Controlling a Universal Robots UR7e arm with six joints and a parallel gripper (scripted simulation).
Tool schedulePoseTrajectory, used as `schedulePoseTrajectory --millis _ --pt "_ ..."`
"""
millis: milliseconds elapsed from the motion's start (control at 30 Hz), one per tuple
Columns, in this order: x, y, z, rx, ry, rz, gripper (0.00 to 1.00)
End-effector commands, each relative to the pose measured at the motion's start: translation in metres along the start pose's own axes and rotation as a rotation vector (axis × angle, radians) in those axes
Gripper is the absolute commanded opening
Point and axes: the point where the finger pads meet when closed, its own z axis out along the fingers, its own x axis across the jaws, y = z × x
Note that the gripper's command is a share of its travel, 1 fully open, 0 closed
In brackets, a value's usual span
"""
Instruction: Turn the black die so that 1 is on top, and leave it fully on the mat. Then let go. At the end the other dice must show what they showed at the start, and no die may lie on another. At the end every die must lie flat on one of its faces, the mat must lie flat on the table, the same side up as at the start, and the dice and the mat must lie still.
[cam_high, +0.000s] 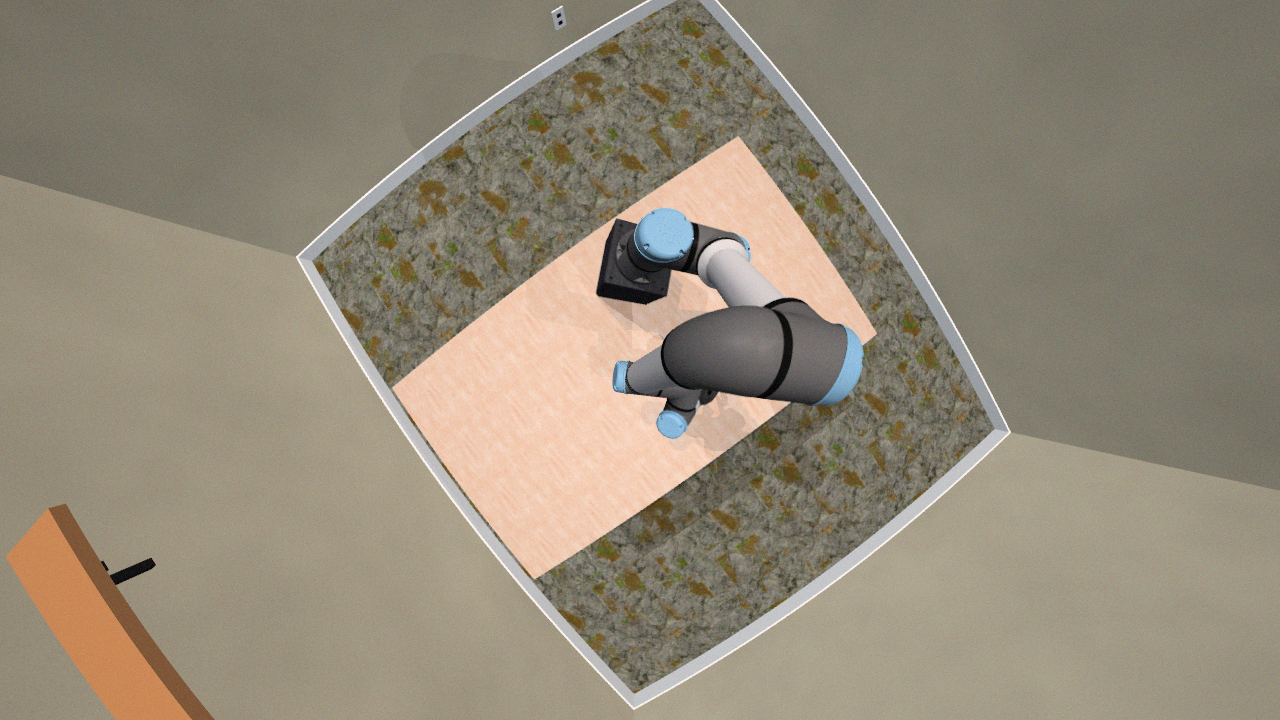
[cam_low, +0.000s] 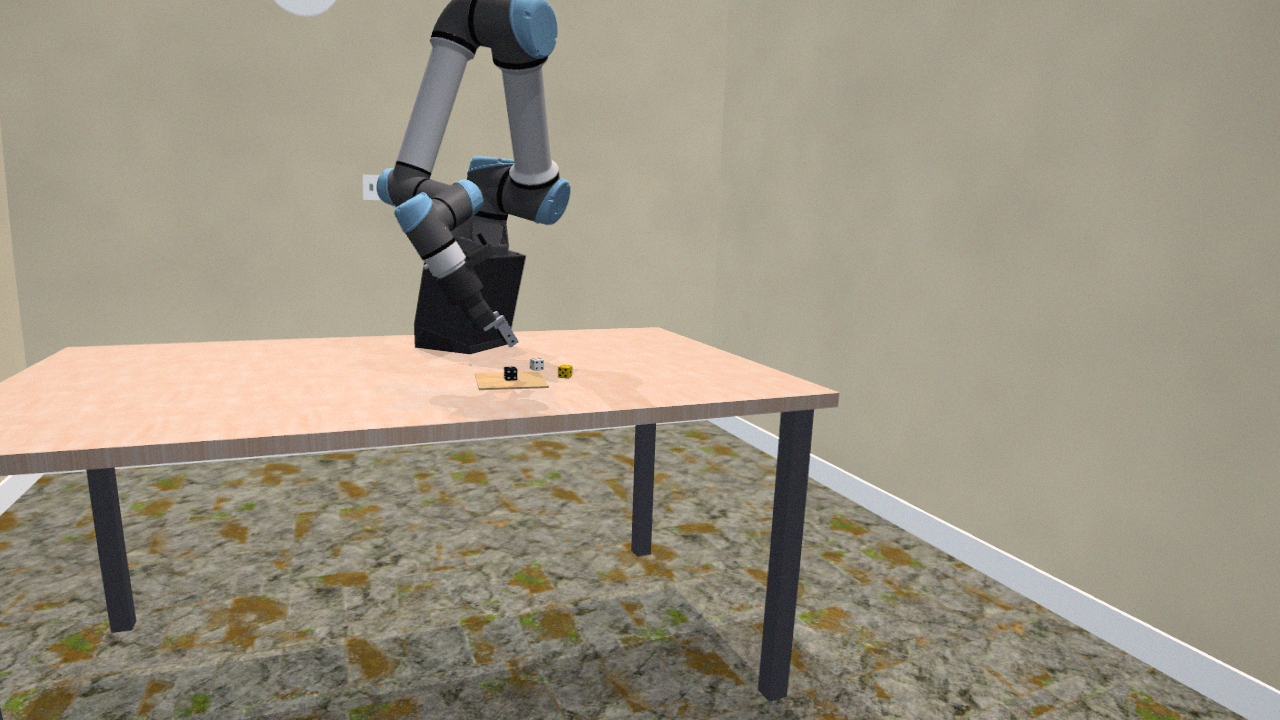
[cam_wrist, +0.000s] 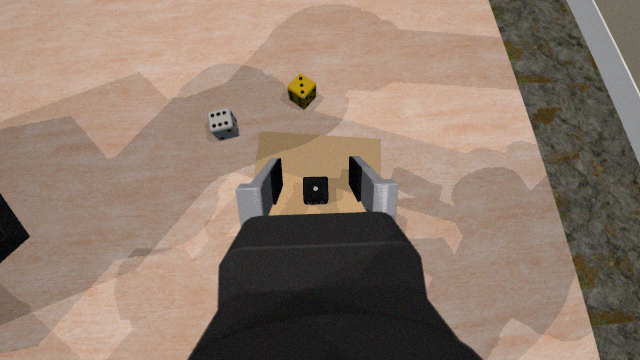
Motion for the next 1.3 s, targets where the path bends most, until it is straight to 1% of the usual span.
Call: schedulePoseTrajectory --millis 0,200,300,433,633,700,800,867,1067,1133,1200,1267 --pt "0.0006 -0.0002 -0.0006 -0.027 0.004 0.001 1.00" --pt "0.0005 -0.0002 -0.0006 -0.029 0.004 0.001 1.00" --pt "0.0002 -0.0004 -0.0001 -0.044 0.001 0.001 1.00" --pt "-0.0007 -0.0009 0.0013 -0.099 -0.006 0.000 1.00" --pt "-0.0007 -0.0023 0.0016 -0.218 -0.006 0.000 1.00" --pt "-0.0007 -0.0023 0.0016 -0.218 -0.006 0.000 1.00" --pt "0.0000 -0.0031 0.0007 -0.263 -0.001 0.001 1.00" --pt "0.0004 -0.0035 0.0002 -0.280 0.002 0.001 1.00" --pt "0.0005 -0.0037 0.0000 -0.292 0.004 0.002 1.00" --pt "0.0002 -0.0037 0.0005 -0.305 0.001 0.002 1.00" --pt "-0.0005 -0.0038 0.0015 -0.332 -0.004 0.001 1.00" --pt "-0.0005 -0.0038 0.0015 -0.332 -0.004 0.001 1.00"
